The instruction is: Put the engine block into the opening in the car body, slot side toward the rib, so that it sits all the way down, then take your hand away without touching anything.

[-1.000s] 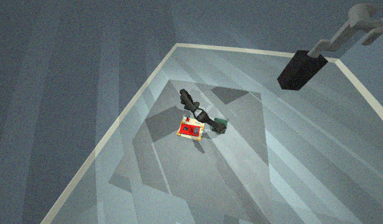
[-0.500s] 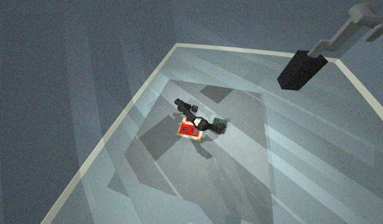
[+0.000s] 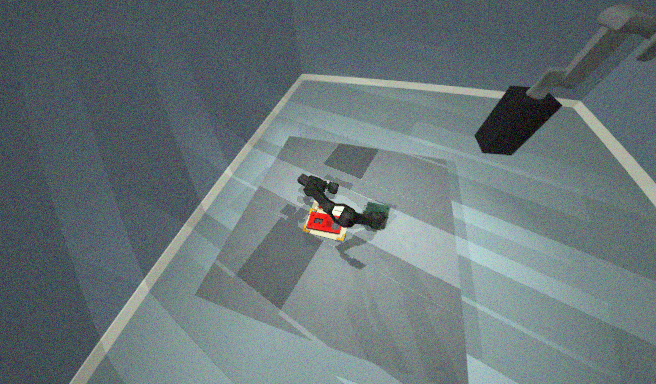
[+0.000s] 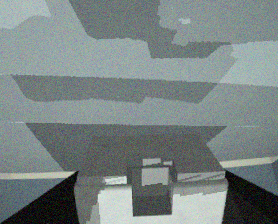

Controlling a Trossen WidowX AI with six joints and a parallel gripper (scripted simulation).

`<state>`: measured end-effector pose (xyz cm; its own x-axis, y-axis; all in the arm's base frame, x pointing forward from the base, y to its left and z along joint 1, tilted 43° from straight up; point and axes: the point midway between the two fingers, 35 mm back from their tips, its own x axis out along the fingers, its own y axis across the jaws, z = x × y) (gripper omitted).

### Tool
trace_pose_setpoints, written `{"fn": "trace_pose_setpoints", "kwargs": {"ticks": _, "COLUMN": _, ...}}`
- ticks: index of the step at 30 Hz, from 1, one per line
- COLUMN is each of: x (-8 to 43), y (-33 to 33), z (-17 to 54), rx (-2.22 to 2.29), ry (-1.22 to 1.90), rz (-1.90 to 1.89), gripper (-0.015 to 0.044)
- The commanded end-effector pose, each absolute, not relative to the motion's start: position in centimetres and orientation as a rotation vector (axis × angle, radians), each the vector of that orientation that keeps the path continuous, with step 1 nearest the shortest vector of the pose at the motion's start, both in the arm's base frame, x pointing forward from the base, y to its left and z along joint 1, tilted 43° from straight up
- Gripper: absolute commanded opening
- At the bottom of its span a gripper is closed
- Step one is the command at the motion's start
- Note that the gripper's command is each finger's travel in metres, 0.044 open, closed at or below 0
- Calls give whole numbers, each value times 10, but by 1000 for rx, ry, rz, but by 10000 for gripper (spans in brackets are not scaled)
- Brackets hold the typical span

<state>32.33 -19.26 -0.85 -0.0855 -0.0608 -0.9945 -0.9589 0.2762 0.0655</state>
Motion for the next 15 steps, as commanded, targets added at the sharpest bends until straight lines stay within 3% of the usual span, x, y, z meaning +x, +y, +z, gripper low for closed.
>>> {"fn": "trace_pose_setpoints", "kwargs": {"ticks": 1, "x": 324, "y": -184, "z": -14, "rx": -1048, "ry": 1481, "rz": 998, "gripper": 0}}
{"fn": "trace_pose_setpoints", "kwargs": {"ticks": 15, "x": 328, "y": -166, "z": -34, "rx": -1048, "ry": 1480, "rz": 998, "gripper": 0}}
